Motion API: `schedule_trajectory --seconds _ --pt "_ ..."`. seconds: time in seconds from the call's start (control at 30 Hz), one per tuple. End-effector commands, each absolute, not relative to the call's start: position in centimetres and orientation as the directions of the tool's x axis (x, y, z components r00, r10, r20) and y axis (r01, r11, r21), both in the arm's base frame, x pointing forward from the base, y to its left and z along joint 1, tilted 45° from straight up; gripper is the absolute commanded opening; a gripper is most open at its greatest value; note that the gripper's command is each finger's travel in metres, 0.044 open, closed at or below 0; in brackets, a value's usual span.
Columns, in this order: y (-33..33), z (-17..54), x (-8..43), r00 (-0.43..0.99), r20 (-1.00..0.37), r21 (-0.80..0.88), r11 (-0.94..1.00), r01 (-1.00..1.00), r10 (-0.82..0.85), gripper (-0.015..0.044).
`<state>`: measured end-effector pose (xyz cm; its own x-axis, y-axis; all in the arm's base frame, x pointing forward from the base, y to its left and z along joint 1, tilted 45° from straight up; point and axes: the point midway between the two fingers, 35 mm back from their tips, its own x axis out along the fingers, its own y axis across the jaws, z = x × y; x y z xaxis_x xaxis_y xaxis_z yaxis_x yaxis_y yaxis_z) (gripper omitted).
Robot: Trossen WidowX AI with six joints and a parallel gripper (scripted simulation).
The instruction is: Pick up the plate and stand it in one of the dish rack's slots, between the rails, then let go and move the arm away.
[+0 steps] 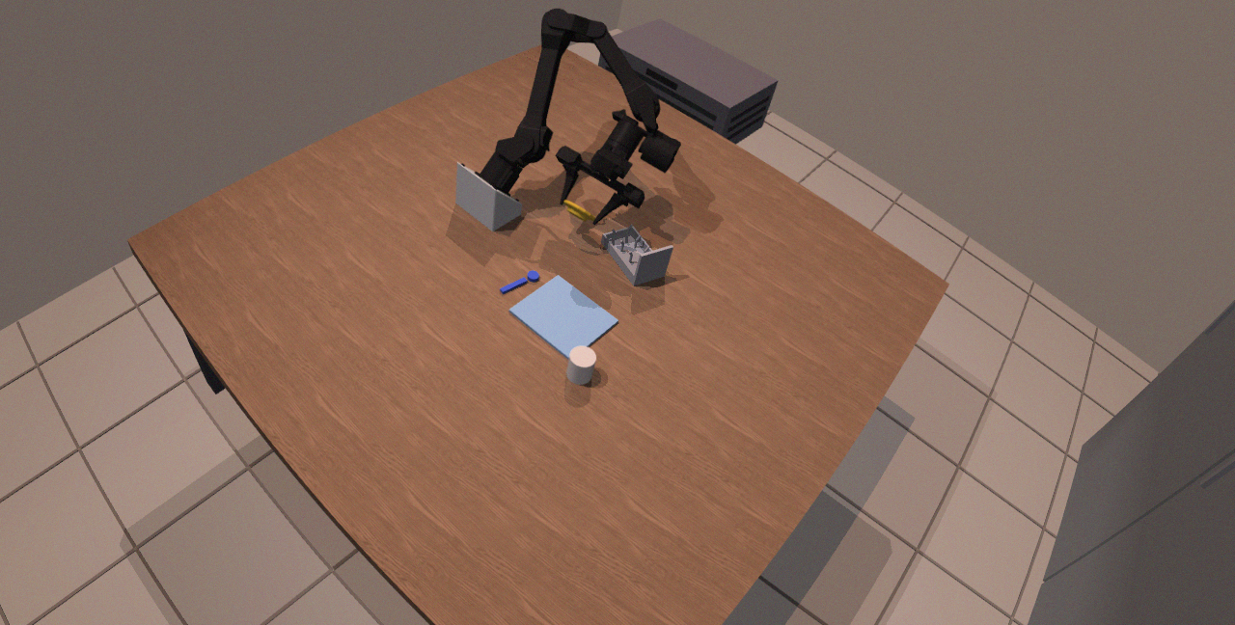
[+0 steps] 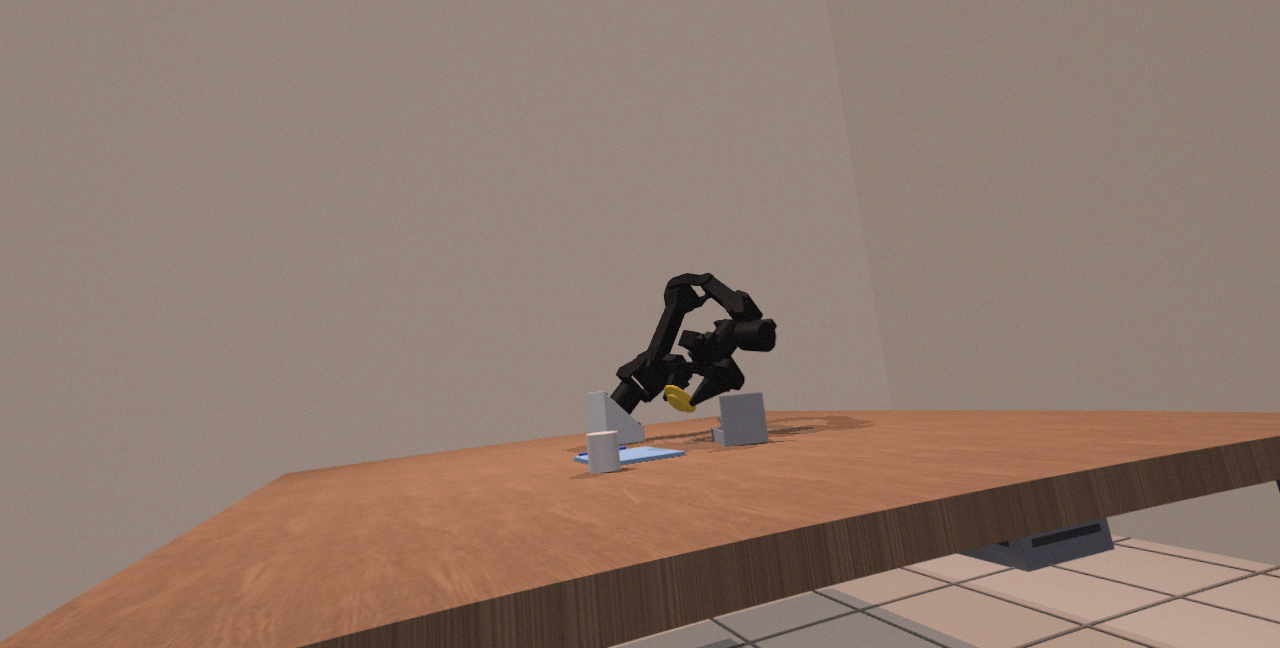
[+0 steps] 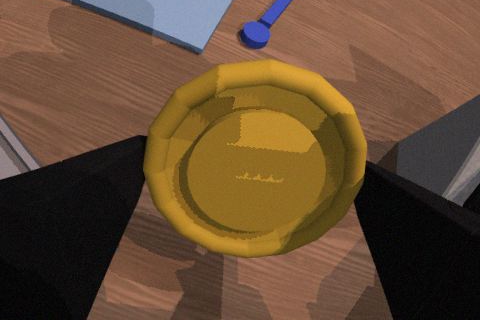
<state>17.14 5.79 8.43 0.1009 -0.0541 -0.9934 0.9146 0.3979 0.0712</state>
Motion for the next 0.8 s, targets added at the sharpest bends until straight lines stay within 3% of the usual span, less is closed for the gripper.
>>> schedule_trajectory --seconds 0.0,0.77 --pt "5.7 8.3 17.5 0.189 -0.976 0.122 0.442 0.889 -0.112 0.0000" --pt "7.2 9.1 19.4 0.614 -0.756 0.359 0.640 0.679 -0.227 0.0000"
